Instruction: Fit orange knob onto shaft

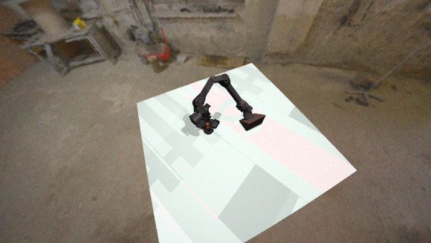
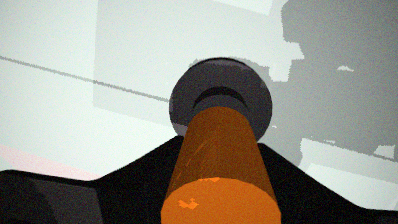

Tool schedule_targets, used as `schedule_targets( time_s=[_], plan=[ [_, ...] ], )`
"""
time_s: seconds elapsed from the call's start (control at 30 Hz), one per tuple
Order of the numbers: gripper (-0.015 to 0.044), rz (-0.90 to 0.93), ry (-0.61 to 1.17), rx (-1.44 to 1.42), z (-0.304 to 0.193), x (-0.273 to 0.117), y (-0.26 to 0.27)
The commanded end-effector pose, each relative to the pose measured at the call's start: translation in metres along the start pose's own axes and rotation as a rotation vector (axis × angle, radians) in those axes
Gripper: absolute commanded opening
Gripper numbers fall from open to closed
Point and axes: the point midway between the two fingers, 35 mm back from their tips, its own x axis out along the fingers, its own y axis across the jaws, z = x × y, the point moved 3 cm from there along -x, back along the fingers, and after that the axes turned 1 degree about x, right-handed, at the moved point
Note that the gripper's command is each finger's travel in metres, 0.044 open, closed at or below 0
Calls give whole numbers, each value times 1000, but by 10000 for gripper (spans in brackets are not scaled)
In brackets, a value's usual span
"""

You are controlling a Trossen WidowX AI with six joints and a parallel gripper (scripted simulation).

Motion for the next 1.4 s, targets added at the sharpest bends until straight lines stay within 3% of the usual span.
schedule_targets(
  time_s=[0.0, 0.67, 0.93, 1.37],
  plan=[
    [0, -2, -1, -6, -1, 1, 0],
    [0, -2, -1, -6, 1, -3, -1],
    [0, -2, -1, -215, 2, -3, -1],
    [0, -2, -1, -215, -1, 1, 0]
  ],
)
